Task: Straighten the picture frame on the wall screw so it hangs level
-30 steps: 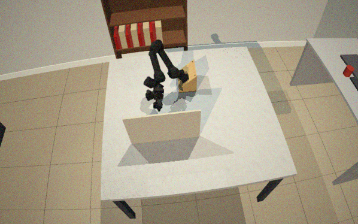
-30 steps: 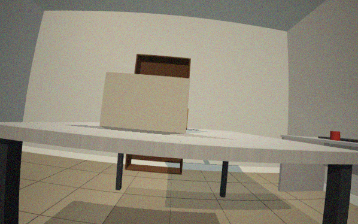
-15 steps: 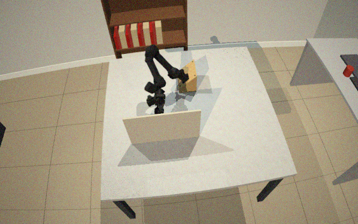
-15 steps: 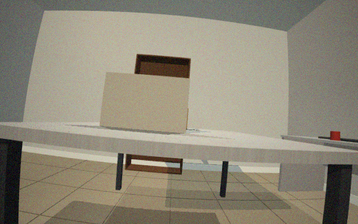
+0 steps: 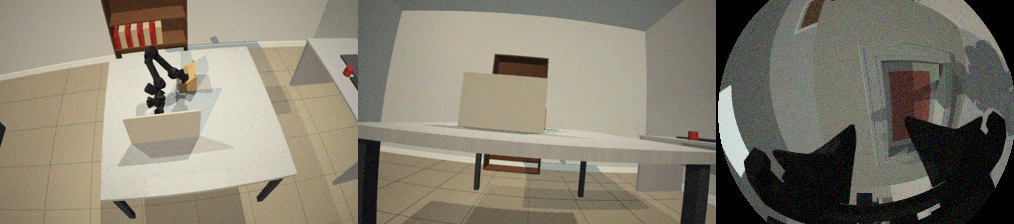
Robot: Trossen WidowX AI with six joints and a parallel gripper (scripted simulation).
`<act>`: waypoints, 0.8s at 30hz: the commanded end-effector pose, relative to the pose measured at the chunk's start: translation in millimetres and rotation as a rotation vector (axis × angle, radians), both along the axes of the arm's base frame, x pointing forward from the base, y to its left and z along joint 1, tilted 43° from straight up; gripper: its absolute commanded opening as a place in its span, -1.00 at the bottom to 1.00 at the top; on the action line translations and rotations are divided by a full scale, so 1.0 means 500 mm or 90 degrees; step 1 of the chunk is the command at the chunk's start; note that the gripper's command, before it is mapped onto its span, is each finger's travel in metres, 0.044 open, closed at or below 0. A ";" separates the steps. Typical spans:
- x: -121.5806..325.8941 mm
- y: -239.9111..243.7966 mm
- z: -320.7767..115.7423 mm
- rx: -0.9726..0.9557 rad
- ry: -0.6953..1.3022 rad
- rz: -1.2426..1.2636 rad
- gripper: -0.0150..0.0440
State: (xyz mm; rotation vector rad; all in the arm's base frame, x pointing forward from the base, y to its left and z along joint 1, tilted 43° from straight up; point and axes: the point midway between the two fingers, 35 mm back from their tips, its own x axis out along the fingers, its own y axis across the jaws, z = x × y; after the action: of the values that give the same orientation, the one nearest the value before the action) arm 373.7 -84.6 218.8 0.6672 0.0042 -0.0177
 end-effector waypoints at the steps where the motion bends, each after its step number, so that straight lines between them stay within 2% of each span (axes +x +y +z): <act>1: 0.015 -0.001 0.003 0.001 -0.002 0.000 0.39; 24: 0.059 0.000 0.001 0.001 -0.003 0.000 0.39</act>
State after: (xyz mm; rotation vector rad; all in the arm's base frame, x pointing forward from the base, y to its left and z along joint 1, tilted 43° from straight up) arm 401.5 -84.1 218.4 0.6675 0.0042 -0.0152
